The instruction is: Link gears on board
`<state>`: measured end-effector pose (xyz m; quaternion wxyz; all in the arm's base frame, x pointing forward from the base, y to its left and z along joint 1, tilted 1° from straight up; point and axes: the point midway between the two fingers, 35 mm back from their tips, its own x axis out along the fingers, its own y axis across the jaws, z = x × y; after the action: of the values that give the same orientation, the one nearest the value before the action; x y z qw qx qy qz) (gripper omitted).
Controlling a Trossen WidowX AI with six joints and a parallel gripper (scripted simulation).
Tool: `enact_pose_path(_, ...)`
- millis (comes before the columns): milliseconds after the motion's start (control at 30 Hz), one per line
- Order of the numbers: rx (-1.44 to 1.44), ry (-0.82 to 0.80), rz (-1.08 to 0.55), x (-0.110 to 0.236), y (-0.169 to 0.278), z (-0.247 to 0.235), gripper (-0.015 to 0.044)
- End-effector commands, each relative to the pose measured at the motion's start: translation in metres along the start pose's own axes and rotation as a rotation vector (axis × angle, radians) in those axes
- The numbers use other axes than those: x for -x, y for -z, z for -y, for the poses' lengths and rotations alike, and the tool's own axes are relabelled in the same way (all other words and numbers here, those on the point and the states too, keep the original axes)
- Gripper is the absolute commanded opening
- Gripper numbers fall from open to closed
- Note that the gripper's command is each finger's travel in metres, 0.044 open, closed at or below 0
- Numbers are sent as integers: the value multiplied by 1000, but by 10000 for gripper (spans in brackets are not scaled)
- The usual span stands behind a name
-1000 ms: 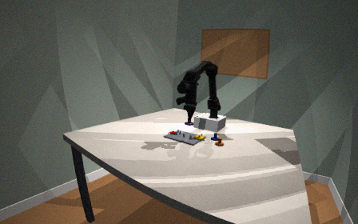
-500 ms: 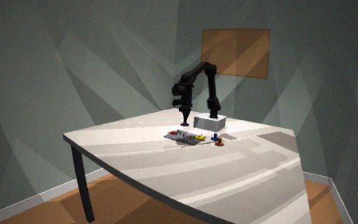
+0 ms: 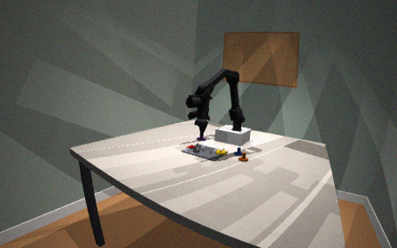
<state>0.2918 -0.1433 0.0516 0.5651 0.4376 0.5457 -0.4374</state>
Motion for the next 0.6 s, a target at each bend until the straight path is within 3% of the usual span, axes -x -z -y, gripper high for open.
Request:
enact_pose_path(0, 3, 1, 3, -4, -5, 10, 0)
enact_pose_path(567, 2, 2, 4, -6, -9, 18, 0)
